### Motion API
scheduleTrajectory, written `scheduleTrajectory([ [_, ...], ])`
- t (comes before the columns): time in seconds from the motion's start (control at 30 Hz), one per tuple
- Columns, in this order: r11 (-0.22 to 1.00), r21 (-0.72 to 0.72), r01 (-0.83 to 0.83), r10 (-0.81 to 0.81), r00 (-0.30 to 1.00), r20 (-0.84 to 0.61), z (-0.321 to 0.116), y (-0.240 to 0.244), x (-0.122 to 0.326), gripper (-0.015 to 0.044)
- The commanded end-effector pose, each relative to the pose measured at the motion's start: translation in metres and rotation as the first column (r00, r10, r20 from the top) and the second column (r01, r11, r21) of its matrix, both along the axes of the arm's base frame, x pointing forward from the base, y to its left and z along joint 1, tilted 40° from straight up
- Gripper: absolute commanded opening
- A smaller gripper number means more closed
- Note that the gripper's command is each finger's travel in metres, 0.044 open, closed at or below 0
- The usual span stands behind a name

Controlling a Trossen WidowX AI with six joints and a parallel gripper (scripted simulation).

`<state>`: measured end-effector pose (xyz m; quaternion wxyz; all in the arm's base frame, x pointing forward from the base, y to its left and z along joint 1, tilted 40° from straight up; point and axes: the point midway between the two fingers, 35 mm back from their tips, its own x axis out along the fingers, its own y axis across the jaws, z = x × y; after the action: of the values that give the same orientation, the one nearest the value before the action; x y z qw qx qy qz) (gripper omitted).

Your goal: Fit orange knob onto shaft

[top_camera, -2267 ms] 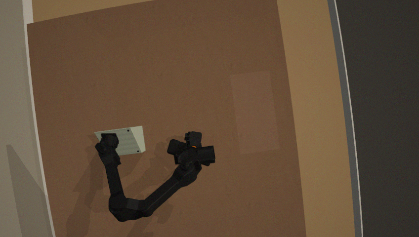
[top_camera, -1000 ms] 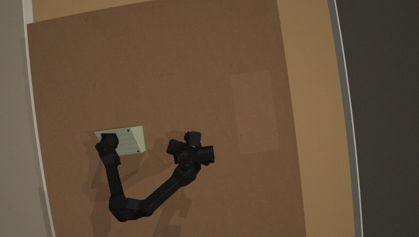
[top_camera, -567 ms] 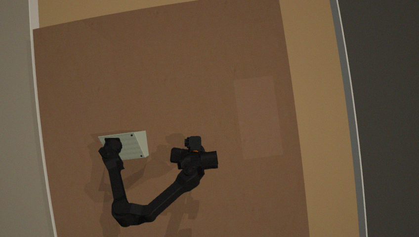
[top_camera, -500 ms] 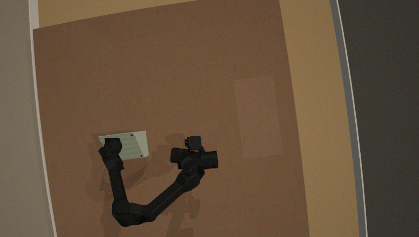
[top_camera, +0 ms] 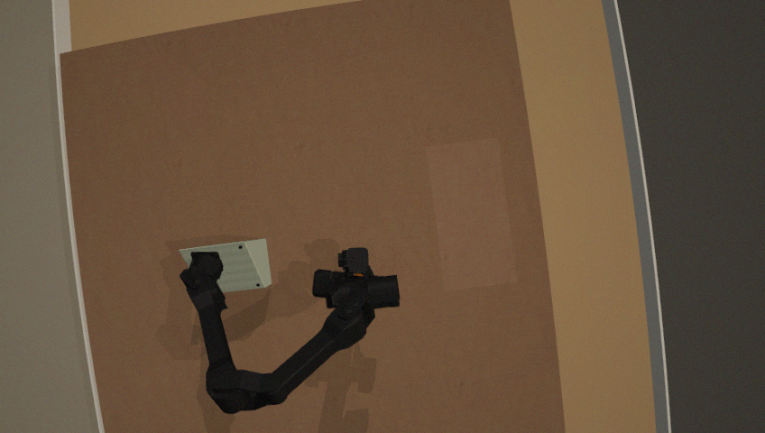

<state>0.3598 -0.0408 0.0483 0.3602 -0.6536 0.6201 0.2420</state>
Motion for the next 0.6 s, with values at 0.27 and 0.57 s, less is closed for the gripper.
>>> scheduleTrajectory([
  [0.27, 1.0, -0.005, -0.021, 0.021, 1.0, -0.014, 0.0044, 0.0017, -0.0017, 0.0],
  [0.57, 0.987, -0.016, -0.162, 0.158, 0.978, -0.132, 0.0038, 0.0015, -0.004, 0.0],
])
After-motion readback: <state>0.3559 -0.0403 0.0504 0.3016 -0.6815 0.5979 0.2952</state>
